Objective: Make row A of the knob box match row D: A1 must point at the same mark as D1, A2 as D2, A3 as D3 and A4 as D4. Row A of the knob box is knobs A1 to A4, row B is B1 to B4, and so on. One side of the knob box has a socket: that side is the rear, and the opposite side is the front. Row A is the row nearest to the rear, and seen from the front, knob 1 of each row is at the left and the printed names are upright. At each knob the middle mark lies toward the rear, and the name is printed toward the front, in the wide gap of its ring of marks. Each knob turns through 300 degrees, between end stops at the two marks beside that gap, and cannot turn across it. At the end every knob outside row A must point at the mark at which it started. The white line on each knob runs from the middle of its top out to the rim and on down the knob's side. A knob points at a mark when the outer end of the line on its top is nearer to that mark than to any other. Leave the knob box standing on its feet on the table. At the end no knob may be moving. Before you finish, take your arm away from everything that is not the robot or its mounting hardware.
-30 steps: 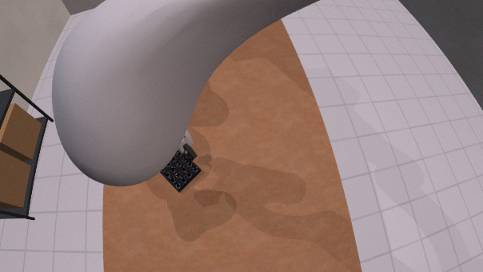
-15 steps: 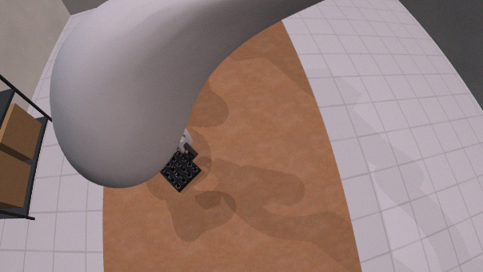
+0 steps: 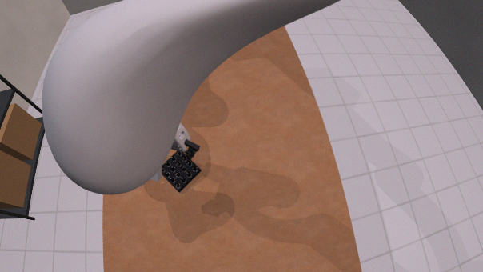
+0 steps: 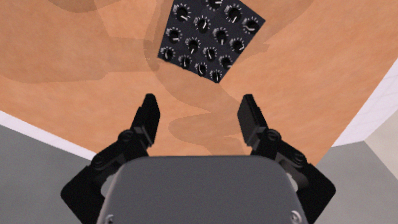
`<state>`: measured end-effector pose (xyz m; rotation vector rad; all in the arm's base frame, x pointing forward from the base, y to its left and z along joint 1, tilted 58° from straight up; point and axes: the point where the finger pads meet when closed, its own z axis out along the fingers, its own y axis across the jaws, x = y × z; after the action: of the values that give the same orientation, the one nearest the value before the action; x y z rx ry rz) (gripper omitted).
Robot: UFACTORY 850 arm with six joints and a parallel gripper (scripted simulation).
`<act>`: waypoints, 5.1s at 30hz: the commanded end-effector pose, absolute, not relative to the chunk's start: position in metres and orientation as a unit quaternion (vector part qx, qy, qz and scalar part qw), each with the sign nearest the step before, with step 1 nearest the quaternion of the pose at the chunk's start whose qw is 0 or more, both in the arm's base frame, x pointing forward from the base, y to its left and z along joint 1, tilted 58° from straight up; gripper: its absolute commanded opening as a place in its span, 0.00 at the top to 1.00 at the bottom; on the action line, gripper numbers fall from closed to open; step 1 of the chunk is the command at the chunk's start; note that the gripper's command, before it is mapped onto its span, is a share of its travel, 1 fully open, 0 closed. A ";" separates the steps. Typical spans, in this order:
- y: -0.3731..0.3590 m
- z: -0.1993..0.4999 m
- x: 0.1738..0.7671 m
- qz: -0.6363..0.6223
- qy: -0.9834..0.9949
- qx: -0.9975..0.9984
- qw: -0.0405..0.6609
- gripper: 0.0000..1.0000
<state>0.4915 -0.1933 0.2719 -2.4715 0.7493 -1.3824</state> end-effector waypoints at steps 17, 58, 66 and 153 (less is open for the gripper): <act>-0.209 0.273 0.496 -0.484 0.018 -0.875 -0.029 0.00; -0.241 0.275 0.502 -0.408 -0.410 -0.772 -0.262 0.00; -0.247 0.275 0.502 -0.381 -0.482 -0.730 -0.299 0.00; -0.275 0.274 0.505 -0.216 -0.748 -0.454 -0.432 0.81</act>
<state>0.5044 -0.2750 0.2741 -2.0326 -3.3494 -0.9659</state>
